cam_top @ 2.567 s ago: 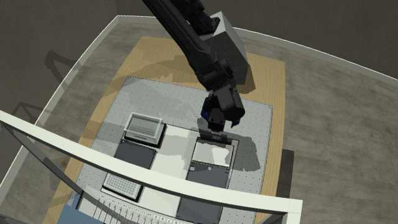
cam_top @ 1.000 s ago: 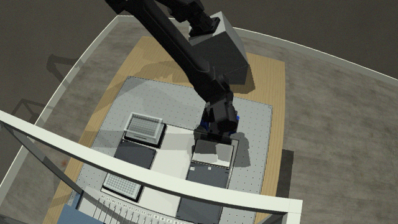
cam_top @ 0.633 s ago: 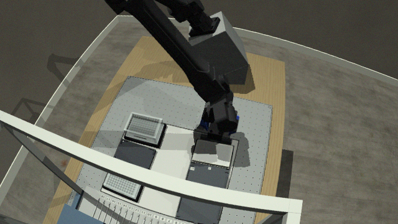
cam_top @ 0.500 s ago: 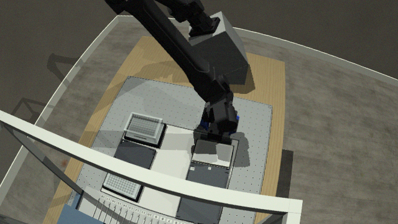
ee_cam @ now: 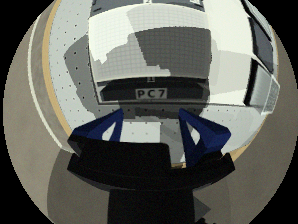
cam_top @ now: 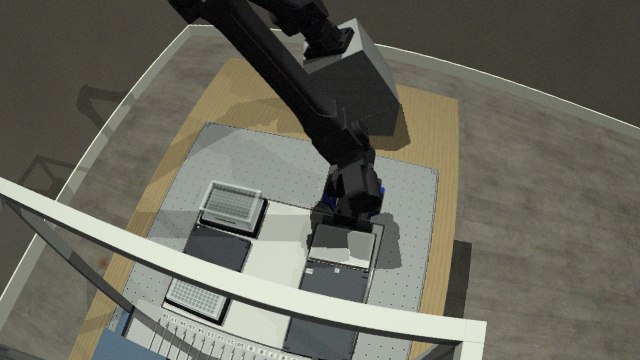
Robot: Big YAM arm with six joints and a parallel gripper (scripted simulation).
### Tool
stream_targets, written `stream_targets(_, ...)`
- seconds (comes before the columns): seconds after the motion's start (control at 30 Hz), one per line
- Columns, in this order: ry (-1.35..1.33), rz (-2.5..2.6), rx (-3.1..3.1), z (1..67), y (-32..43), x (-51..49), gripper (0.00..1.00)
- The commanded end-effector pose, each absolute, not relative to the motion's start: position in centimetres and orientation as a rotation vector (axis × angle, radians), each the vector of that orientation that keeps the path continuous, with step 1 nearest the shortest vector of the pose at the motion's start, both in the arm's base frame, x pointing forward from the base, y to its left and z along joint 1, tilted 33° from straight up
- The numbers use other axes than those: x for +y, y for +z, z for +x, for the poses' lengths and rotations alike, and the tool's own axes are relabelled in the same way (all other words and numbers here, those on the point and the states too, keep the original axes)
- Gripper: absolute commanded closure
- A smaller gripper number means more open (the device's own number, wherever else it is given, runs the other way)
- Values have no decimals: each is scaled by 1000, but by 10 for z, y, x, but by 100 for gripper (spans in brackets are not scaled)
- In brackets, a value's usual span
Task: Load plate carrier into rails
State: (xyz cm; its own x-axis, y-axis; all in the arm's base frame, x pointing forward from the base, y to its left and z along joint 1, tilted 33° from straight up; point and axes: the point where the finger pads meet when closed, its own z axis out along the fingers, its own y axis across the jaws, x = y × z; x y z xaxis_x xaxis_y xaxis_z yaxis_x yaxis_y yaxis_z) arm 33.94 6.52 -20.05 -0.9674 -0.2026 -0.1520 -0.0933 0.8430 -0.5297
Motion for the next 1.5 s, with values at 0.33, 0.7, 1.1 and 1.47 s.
stream_targets(0.33, -798, -222, 2818, 348, -205, 62, 20)
stream_targets(0.7, -798, -222, 2818, 348, -205, 62, 20)
stream_targets(1.1, -798, -222, 2818, 348, -205, 62, 20)
stream_targets(1.47, -805, -227, 2825, 348, -205, 62, 20)
